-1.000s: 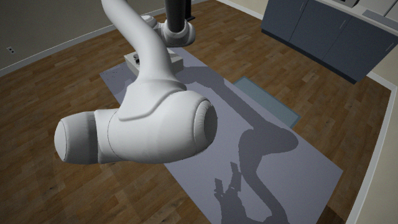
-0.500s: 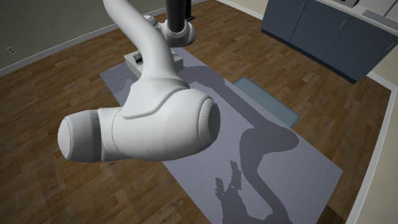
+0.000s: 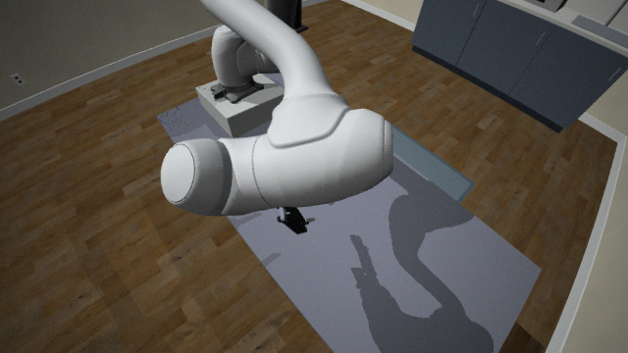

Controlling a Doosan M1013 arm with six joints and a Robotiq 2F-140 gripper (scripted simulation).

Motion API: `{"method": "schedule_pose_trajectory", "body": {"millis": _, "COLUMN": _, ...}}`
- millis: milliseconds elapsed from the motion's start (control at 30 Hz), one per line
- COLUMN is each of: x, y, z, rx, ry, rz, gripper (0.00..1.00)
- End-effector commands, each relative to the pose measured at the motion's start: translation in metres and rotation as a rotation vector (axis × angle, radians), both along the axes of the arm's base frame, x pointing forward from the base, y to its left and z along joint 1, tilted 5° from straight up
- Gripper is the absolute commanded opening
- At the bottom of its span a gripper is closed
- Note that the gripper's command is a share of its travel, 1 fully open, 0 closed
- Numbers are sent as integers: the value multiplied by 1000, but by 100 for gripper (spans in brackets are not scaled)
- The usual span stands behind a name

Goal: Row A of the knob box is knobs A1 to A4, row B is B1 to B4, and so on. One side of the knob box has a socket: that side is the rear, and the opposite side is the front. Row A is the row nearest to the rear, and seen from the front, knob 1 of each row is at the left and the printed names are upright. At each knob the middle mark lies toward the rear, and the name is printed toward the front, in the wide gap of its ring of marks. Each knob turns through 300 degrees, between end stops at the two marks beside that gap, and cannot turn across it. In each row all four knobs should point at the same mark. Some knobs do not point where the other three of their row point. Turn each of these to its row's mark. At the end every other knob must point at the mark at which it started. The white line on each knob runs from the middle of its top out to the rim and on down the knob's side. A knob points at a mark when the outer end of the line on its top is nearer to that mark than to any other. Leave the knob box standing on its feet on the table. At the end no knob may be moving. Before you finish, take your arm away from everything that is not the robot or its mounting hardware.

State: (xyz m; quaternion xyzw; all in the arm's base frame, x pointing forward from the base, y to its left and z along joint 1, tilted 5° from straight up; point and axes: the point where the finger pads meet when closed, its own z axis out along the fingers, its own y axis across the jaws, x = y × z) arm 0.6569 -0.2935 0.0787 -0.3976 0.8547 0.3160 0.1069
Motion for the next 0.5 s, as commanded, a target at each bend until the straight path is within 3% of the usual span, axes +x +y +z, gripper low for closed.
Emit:
{"method": "schedule_pose_trajectory", "body": {"millis": 0, "x": -4, "y": 15, "z": -8, "rx": -37, "ry": -87, "rz": 124, "gripper": 100}}
{"method": "schedule_pose_trajectory", "body": {"millis": 467, "x": -21, "y": 55, "z": -30, "rx": -124, "ry": -297, "rz": 517, "gripper": 100}}
